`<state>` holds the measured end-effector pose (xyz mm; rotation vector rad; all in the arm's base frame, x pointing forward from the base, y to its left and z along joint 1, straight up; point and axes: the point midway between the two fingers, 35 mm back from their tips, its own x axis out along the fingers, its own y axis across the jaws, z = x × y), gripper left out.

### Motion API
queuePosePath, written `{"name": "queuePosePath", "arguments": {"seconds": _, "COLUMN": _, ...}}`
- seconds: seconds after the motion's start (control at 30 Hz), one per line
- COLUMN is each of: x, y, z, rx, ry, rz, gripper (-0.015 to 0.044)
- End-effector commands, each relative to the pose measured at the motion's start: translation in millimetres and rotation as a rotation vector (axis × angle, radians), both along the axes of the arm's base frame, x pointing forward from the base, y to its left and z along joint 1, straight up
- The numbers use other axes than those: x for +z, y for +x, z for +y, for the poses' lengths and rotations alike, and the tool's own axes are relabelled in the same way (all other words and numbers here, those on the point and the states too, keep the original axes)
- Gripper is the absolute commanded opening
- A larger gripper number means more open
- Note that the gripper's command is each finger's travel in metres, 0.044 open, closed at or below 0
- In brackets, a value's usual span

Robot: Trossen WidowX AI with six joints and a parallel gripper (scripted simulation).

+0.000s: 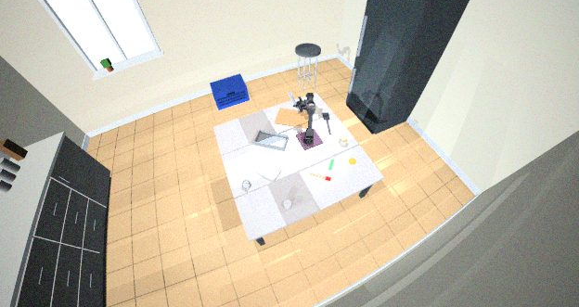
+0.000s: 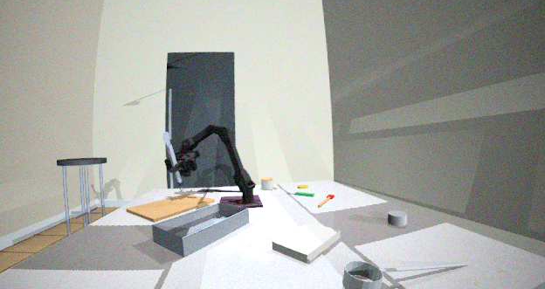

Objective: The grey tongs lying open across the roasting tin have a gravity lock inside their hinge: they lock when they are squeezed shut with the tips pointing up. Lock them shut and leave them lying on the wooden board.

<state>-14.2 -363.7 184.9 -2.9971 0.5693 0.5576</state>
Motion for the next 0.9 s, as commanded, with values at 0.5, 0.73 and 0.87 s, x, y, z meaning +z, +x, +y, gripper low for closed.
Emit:
{"name": "queuePosePath", "arguments": {"seconds": 0.5, "x": 1.9, "y": 0.5, "z": -0.3, "rx": -0.001, "ry": -0.009, "rz": -0.010, "gripper": -0.0150}}
{"name": "queuePosePath", "arguments": {"seconds": 0.73, "x": -2.6, "y": 7.0, "z": -1.1, "rx": 0.028, "ry": 0.049, "rz": 0.058, "gripper": -0.0150}}
{"name": "queuePosePath", "arguments": {"seconds": 0.87, "x": -8.6, "y": 15.7, "z": -1.6, "rx": 0.066, "ry": 0.131, "rz": 0.171, "gripper": -0.0150}}
